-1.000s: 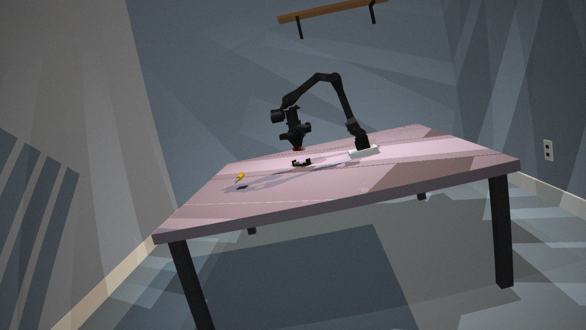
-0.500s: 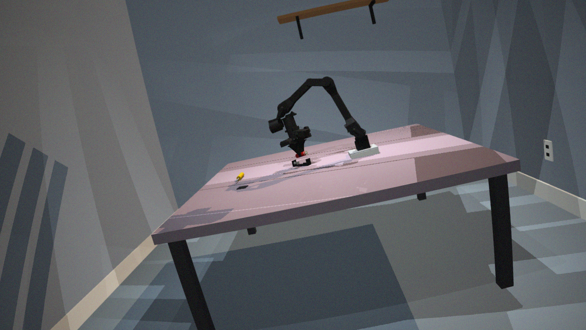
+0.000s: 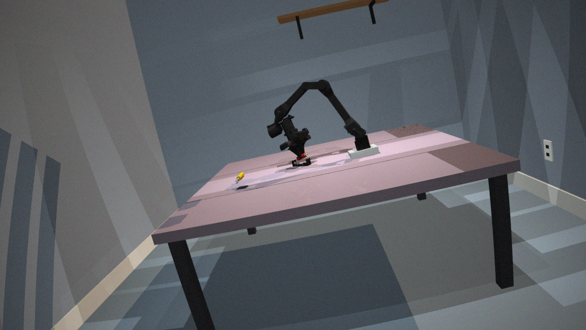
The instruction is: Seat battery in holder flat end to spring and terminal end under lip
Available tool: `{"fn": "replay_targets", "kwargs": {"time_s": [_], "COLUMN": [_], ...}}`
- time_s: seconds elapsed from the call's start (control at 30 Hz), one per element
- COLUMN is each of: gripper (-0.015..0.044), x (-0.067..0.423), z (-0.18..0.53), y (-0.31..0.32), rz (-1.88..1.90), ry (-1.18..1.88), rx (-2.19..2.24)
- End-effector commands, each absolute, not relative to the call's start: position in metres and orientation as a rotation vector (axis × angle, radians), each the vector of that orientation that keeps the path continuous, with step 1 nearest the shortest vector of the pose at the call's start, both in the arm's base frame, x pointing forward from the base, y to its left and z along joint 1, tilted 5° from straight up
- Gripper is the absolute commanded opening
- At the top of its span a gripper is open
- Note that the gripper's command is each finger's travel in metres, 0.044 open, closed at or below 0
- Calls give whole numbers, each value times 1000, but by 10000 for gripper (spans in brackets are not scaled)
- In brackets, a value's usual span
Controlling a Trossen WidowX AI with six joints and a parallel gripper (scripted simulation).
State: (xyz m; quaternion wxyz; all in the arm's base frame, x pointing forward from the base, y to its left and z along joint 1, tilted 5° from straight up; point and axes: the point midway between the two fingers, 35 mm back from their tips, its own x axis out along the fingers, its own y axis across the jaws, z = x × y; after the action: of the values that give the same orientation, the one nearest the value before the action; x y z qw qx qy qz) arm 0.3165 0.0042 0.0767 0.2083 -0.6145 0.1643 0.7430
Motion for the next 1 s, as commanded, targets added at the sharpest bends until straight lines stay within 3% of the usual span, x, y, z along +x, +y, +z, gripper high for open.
{"fn": "replay_targets", "kwargs": {"time_s": [0.0, 0.97], "gripper": [68, 68], "x": [319, 326], "z": [74, 63], "y": [4, -1], "rz": [2100, 2231], "ry": [441, 392], "rx": [-1669, -1461]}}
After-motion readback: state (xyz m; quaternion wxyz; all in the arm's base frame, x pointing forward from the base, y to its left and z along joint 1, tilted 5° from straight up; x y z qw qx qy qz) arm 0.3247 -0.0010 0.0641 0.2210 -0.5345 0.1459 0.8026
